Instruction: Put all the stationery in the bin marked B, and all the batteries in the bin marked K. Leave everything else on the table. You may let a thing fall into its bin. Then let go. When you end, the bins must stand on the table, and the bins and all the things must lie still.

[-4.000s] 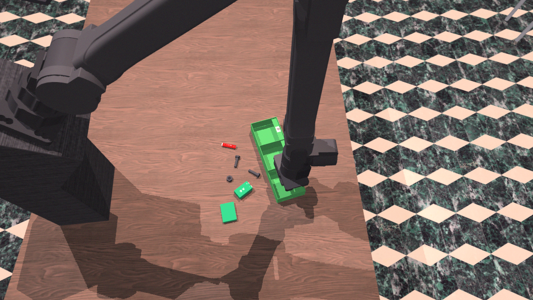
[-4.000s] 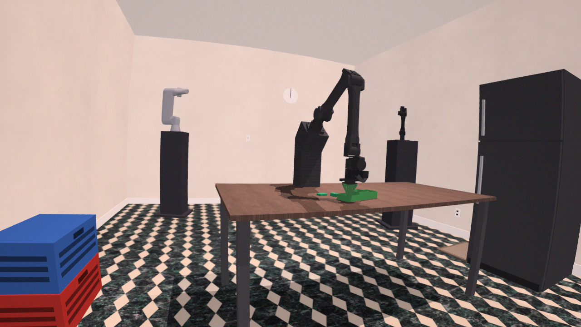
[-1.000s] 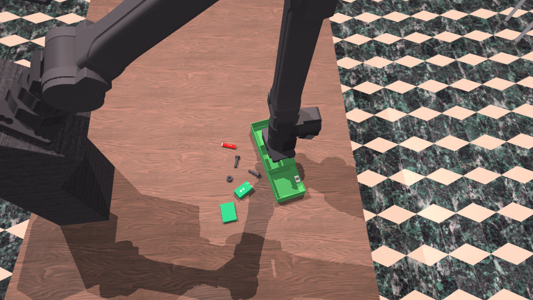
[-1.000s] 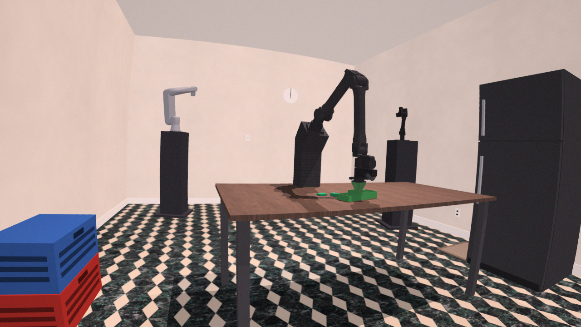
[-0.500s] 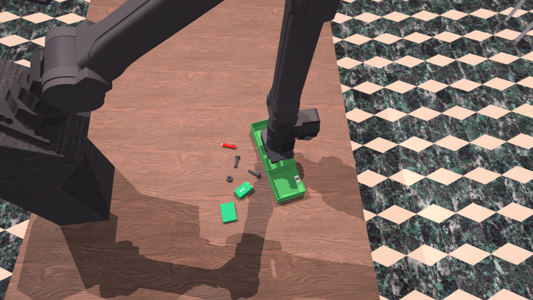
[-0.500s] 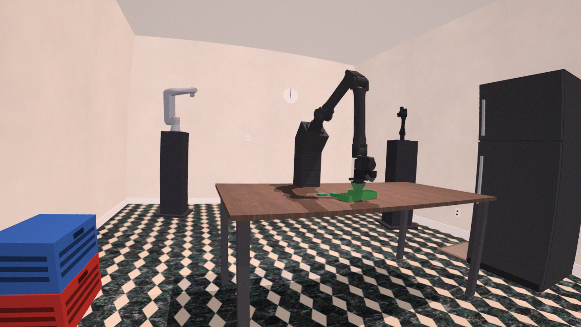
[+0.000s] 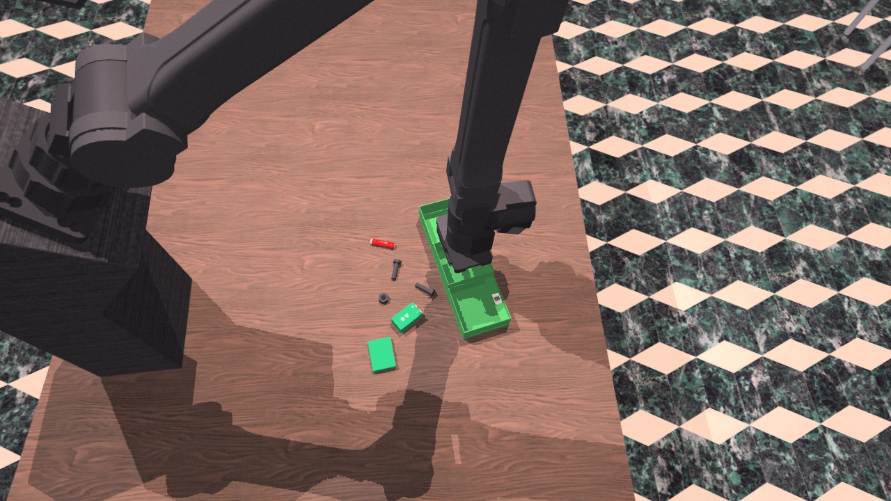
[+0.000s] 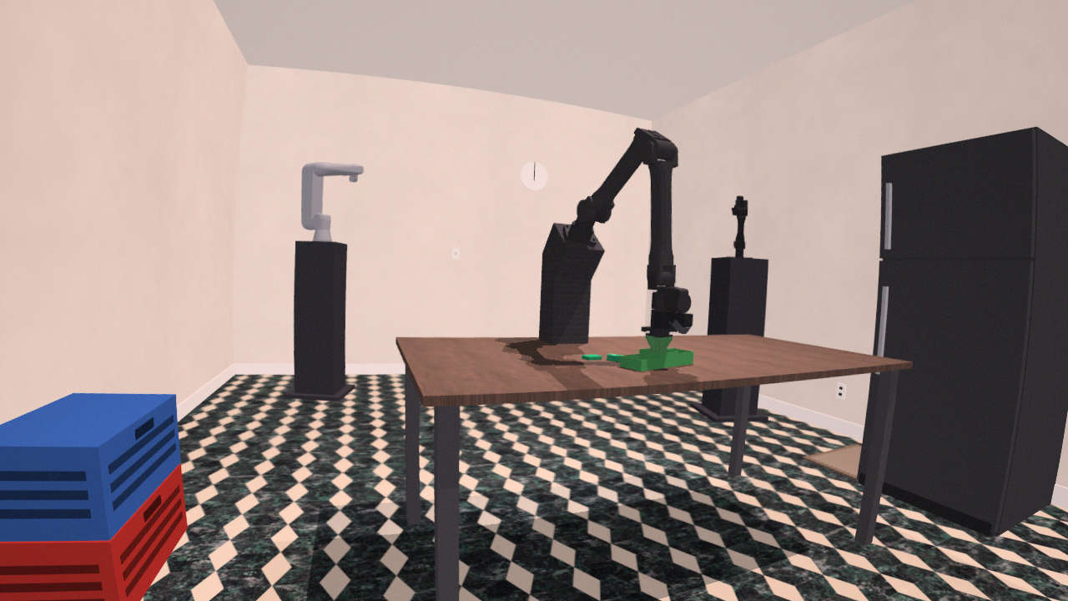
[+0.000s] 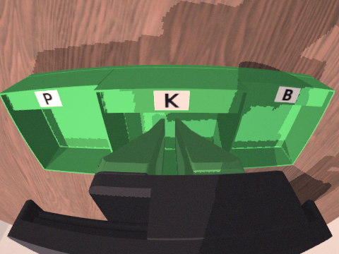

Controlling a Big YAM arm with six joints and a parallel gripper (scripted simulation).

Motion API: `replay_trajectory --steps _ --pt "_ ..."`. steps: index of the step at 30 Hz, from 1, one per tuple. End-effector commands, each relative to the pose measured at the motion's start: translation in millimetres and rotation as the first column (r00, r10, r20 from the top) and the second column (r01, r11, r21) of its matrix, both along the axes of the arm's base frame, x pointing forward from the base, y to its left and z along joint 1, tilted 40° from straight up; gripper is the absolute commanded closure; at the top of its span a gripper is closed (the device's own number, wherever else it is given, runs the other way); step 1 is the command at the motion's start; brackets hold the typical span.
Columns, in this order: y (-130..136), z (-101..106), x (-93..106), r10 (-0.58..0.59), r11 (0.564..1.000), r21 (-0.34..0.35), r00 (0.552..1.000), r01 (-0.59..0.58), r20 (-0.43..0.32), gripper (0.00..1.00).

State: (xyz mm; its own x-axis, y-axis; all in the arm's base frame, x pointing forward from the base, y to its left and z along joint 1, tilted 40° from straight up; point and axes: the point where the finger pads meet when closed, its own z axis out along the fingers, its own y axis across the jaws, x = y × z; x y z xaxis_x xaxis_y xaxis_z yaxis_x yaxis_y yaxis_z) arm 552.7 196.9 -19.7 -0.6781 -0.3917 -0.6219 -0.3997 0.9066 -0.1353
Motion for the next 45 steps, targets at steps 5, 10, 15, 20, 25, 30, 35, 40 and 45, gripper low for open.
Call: replay_trajectory --steps 5,10,15,20,25,30,35,40,45 --pt "1 8 2.9 -0.001 1.0 0.007 1.0 0.001 0.015 0.91" --pt "1 8 3.0 -0.001 1.0 0.007 1.0 0.001 0.015 0.91" --pt "1 9 3.0 -0.001 1.0 0.007 1.0 0.001 0.015 0.91" --pt "-4 18 -0.9 -0.009 1.0 0.01 1.0 0.009 0.016 0.91" --pt "-3 23 -5.8 -0.008 1.0 0.011 1.0 0.008 0.015 0.91" --pt "-3 22 -9.9 -0.007 1.0 0.009 1.0 0.007 0.007 0.91" --pt "-1 32 -13.9 -0.005 1.0 0.013 1.0 0.004 0.015 0.91" --pt "1 39 -20.9 0.001 1.0 0.013 1.0 -0.001 0.015 0.91" --pt "-3 54 -33.6 0.001 1.0 0.013 1.0 -0.001 0.016 0.91"
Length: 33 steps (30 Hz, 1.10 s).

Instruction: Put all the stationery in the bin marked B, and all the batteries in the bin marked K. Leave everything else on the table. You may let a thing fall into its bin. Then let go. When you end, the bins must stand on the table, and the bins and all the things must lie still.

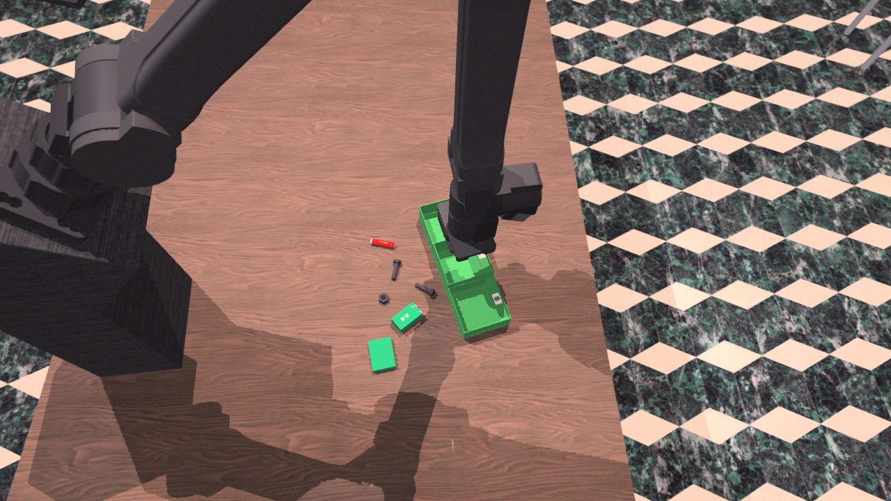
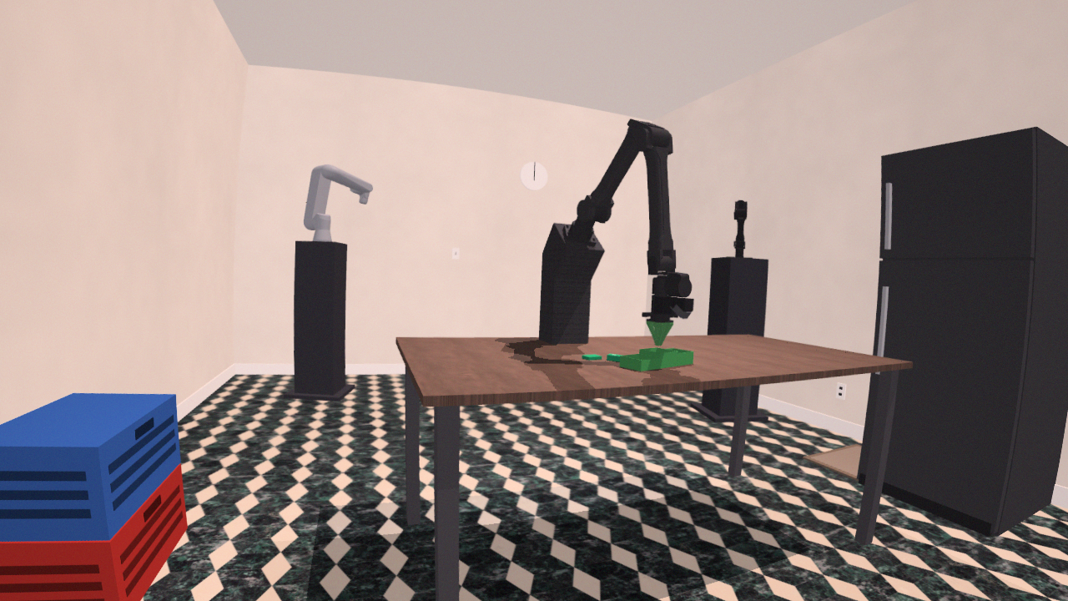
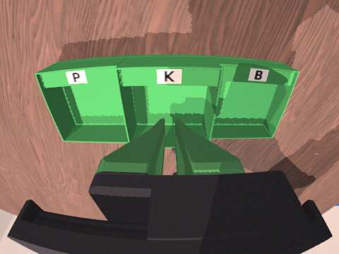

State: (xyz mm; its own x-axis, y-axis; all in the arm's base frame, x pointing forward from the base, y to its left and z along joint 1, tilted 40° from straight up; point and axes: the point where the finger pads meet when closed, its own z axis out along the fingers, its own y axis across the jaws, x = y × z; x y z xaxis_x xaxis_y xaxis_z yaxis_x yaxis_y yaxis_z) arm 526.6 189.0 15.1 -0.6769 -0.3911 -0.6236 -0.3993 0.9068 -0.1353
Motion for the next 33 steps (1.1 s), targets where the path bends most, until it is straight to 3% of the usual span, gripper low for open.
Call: replay_trajectory --steps 1,5,7,11,30,32,33 --pt "5 19 -7.5 0.001 1.0 0.012 1.0 -0.001 0.014 0.91" --pt "0 25 -11.9 -0.005 1.0 0.012 1.0 0.005 0.014 0.91" --pt "-1 4 -16.1 -0.004 1.0 -0.003 1.0 0.004 -0.024 0.91" --pt "2 7 -12.2 -0.003 1.0 0.004 1.0 0.003 -0.007 0.91" --pt "85 1 -43.5 0.004 1.0 0.002 1.0 -0.004 -0.007 0.91" --pt "85 1 -43.5 0.004 1.0 0.004 1.0 -0.004 -0.003 0.91" --pt "80 2 -33.7 -0.013 1.0 0.016 1.0 0.013 0.013 0.91"
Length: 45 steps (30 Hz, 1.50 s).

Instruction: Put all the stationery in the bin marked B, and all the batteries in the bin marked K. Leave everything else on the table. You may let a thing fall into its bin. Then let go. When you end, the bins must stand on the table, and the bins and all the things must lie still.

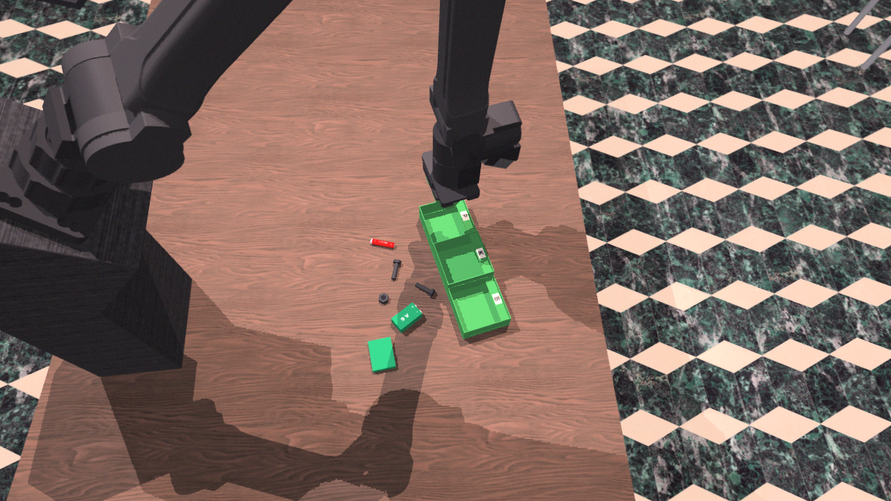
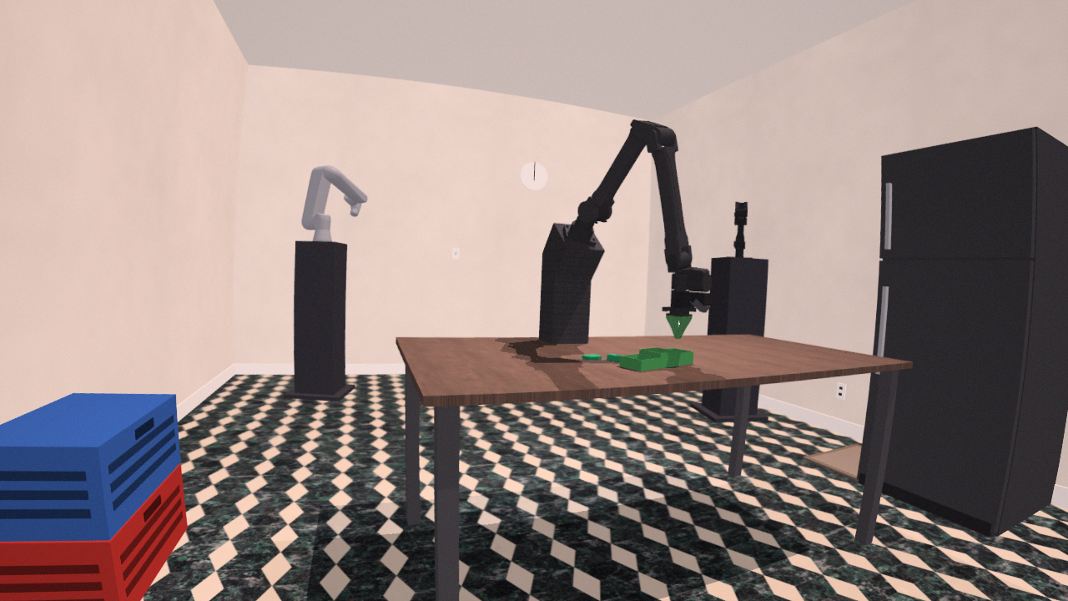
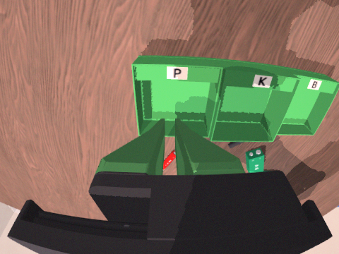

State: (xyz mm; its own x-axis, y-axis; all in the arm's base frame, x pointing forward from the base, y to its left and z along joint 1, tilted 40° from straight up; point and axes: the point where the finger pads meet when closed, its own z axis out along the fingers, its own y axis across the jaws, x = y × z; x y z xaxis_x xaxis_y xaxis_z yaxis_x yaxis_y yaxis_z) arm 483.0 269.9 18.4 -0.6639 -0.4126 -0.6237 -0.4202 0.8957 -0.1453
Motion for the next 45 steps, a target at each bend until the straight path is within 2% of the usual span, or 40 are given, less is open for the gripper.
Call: replay_trajectory --steps 1,25,29,30,45 --pt "-5 -3 14.0 -0.046 0.999 0.025 0.999 0.045 0.007 0.91" --pt "2 -47 44.9 -0.027 1.0 0.011 1.0 0.027 0.006 0.91" --pt "1 -52 39.8 -0.024 1.0 0.001 1.0 0.024 -0.01 0.91" --pt "7 -41 40.2 -0.023 1.0 0.017 1.0 0.023 0.006 0.91" --pt "7 -40 40.6 -0.023 1.0 0.017 1.0 0.023 0.006 0.91"
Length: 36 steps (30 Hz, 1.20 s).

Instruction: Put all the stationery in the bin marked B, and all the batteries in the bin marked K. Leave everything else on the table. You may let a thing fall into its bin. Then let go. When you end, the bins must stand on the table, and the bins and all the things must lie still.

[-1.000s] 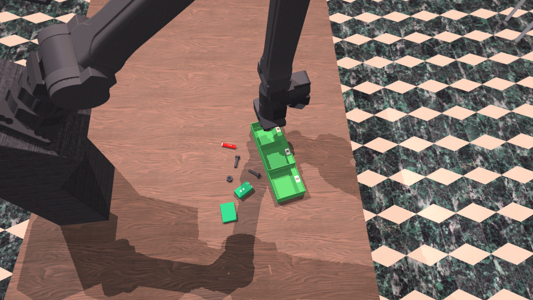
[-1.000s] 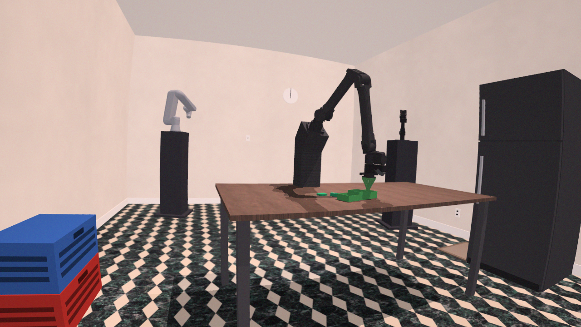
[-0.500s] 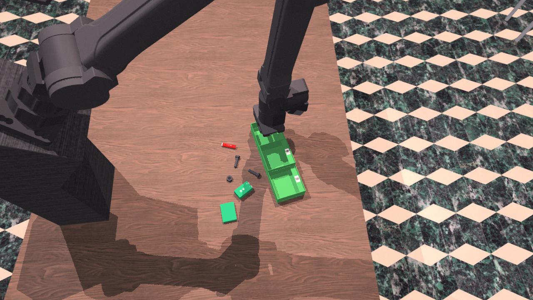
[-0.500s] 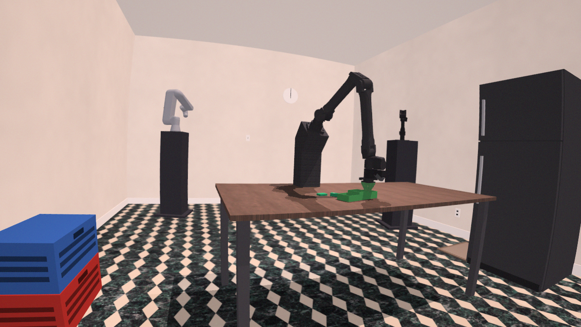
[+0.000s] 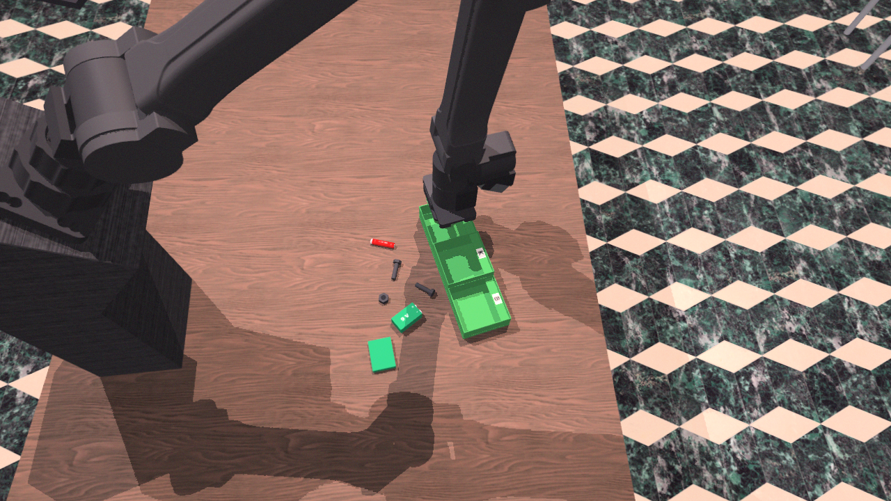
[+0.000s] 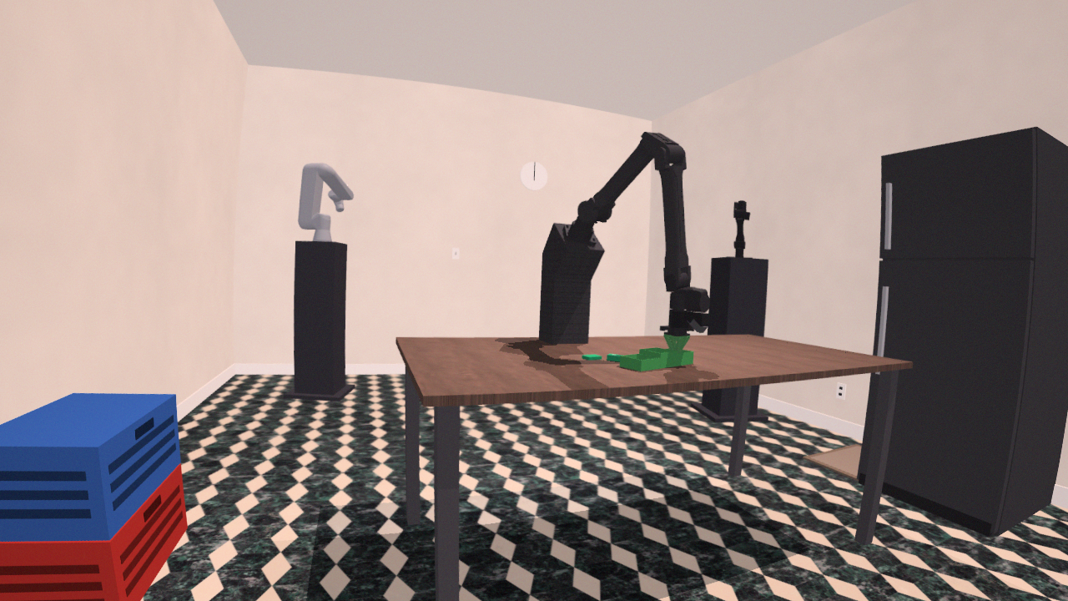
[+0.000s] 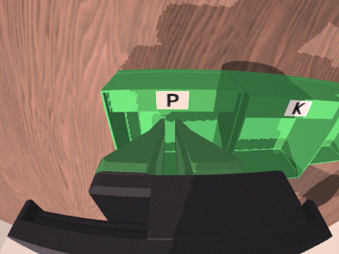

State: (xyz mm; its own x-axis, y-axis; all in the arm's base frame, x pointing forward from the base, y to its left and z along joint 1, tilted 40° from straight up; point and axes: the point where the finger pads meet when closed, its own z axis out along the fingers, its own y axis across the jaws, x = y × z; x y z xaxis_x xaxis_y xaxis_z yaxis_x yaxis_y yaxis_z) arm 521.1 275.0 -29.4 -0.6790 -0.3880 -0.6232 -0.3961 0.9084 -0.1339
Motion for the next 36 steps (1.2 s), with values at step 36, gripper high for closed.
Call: replay_trajectory --steps 36 --pt "0 24 -6.9 0.007 1.0 0.009 1.0 -0.008 0.014 0.91"
